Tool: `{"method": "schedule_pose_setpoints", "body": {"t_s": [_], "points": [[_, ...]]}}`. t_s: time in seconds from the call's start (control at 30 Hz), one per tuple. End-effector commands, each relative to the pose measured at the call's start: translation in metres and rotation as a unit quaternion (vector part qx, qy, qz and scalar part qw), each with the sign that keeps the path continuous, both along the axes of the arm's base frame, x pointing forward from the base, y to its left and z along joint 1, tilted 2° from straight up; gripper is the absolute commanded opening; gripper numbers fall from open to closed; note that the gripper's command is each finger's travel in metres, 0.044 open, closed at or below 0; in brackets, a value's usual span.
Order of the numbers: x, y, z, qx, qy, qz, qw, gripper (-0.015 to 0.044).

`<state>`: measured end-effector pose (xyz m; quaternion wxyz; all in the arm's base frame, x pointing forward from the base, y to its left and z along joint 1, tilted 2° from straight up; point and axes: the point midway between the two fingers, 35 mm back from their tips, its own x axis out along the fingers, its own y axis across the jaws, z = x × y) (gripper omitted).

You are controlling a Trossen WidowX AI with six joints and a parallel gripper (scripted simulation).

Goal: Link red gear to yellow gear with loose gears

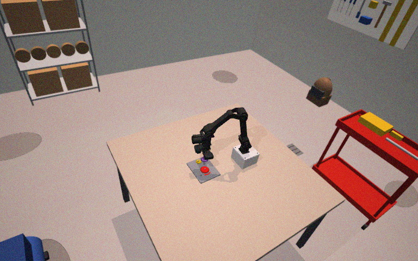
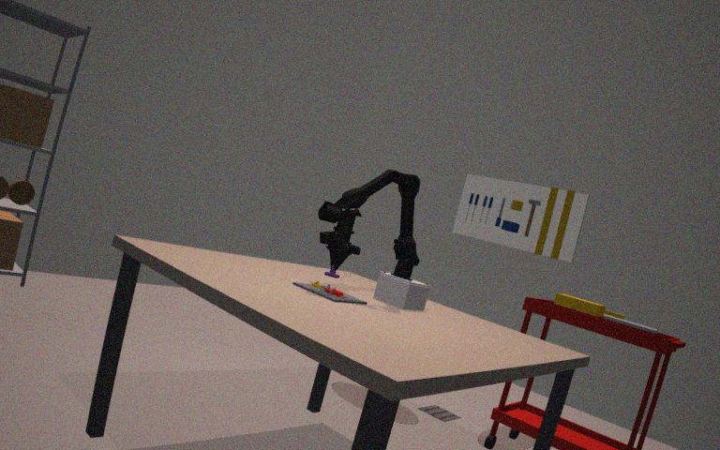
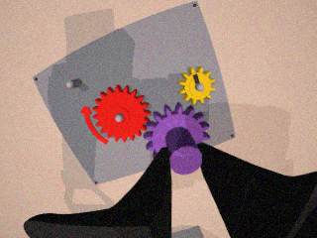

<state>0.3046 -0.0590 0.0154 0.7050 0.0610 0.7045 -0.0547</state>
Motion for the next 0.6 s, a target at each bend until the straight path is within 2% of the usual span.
{"method": "schedule_pose_setpoints", "body": {"t_s": [0.0, 0.3, 0.57], "points": [[0.000, 0.000, -0.002, -0.002, 0.000, 0.017, 1.000, 0.0000], [0.000, -0.001, -0.015, -0.002, -0.001, 0.079, 0.997, 0.0000], [0.000, -0.001, -0.027, -0.002, -0.001, 0.065, 0.998, 0.0000]]}}
